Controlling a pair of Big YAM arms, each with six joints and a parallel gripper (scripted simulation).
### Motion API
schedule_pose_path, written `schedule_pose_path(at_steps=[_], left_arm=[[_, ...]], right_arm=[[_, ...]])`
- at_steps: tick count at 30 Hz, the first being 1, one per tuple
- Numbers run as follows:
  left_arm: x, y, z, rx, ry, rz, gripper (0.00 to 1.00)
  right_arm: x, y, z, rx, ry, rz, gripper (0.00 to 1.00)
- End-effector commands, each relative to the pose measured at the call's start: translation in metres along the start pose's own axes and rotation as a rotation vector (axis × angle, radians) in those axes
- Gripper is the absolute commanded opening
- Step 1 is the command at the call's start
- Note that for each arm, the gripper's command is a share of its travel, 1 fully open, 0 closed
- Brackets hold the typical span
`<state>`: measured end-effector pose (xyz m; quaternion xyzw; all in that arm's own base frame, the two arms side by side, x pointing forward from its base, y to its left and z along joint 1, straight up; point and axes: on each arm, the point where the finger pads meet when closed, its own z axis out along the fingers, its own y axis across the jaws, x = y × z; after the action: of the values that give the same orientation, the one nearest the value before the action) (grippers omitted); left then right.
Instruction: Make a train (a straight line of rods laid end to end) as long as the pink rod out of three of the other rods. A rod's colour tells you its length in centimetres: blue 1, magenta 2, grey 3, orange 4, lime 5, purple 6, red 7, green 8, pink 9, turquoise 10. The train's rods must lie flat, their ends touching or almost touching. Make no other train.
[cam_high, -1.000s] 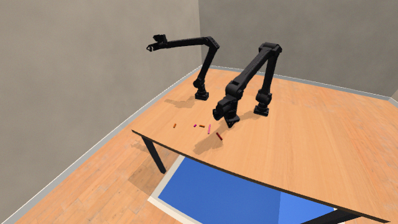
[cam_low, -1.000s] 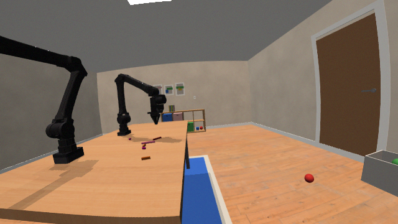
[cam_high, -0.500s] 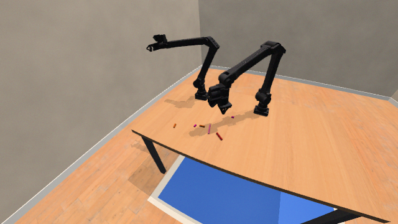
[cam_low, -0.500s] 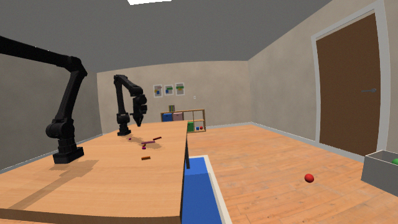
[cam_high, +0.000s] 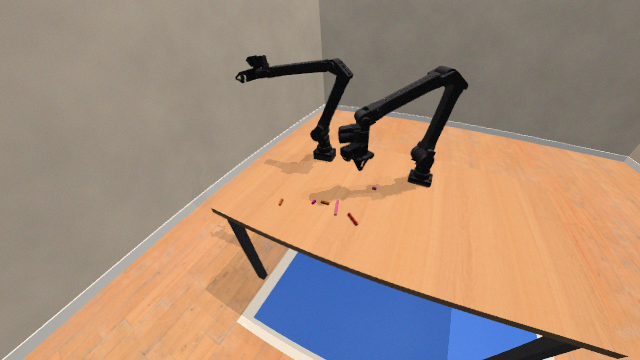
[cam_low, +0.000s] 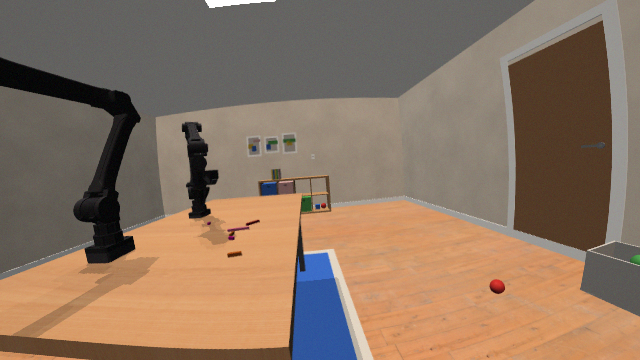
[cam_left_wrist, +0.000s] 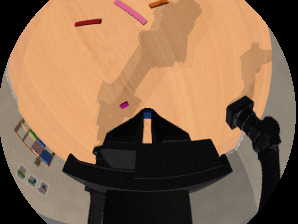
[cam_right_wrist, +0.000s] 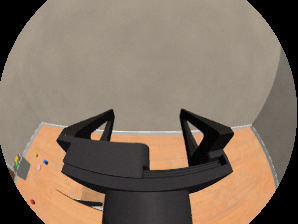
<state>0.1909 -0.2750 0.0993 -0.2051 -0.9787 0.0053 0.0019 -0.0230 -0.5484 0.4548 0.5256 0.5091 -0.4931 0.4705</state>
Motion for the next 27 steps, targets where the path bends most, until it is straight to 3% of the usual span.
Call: schedule_pose_path(at_steps=[1, 6, 8, 21, 27], left_arm=[[0.017, -0.010, -0.004, -0.002, -0.019, -0.138, 0.04], [0.034, -0.019, -0.003, -0.002, -0.016, -0.188, 0.04], [0.022, -0.030, -0.017, 0.027, -0.047, -0.190, 0.04], [0.023, -0.027, -0.011, 0.015, -0.033, -0.197, 0.04], [0.032, -0.019, 0.012, -0.011, -0.005, -0.194, 0.04]], right_arm=[[-0.045, -0.004, -0.007, 0.009, -0.071, 0.008, 1.00], [-0.045, -0.004, -0.007, 0.009, -0.071, 0.008, 1.00], [-0.045, -0.004, -0.007, 0.009, -0.071, 0.008, 1.00], [-0.045, -0.004, -0.007, 0.009, -0.071, 0.008, 1.00], [-0.045, -0.004, -0.007, 0.009, -0.071, 0.008, 1.00]])
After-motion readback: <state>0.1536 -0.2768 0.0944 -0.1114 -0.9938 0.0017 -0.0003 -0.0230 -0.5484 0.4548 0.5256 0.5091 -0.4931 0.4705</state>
